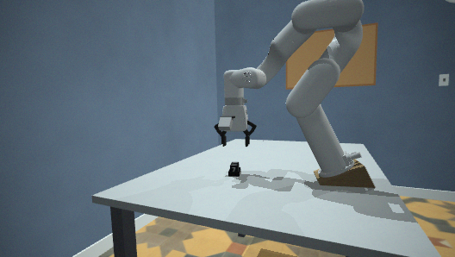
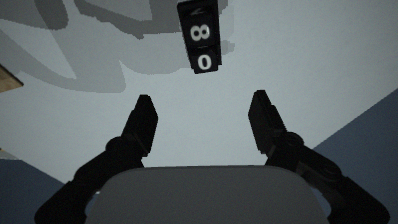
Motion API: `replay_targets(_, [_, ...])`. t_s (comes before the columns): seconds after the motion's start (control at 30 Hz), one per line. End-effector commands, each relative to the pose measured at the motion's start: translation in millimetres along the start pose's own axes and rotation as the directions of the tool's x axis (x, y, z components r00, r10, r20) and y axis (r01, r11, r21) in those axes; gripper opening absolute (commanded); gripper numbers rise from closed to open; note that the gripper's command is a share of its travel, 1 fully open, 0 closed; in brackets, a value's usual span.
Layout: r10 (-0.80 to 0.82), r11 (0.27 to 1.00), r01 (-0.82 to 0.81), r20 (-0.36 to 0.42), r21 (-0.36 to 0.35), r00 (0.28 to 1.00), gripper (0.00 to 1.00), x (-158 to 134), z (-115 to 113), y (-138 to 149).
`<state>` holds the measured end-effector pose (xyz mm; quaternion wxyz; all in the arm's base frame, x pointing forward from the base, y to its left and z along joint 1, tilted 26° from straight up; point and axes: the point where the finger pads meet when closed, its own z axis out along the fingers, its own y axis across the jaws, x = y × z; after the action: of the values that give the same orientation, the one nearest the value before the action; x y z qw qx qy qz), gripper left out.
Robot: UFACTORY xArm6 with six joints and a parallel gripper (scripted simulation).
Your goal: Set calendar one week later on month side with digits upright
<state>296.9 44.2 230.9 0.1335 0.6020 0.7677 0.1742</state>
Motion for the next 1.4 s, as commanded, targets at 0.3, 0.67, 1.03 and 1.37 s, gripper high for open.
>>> replay_targets(0.3, [-0.111, 0.994, 0.111, -0.008, -0.007, 0.994, 0.47, 4.4, -1.7, 3.2])
replay_targets(0.67, [-0.111, 0.994, 0.111, -0.008, -0.007, 0.994, 0.47, 4.4, -1.7, 3.2])
replay_targets(1.03, [-0.111, 0.994, 0.111, -0.008, -0.007, 0.994, 0.47, 4.4, -1.7, 3.2])
replay_targets(1.37, [-0.111, 0.994, 0.111, -0.008, -0.007, 0.994, 0.47, 4.4, -1.7, 3.2])
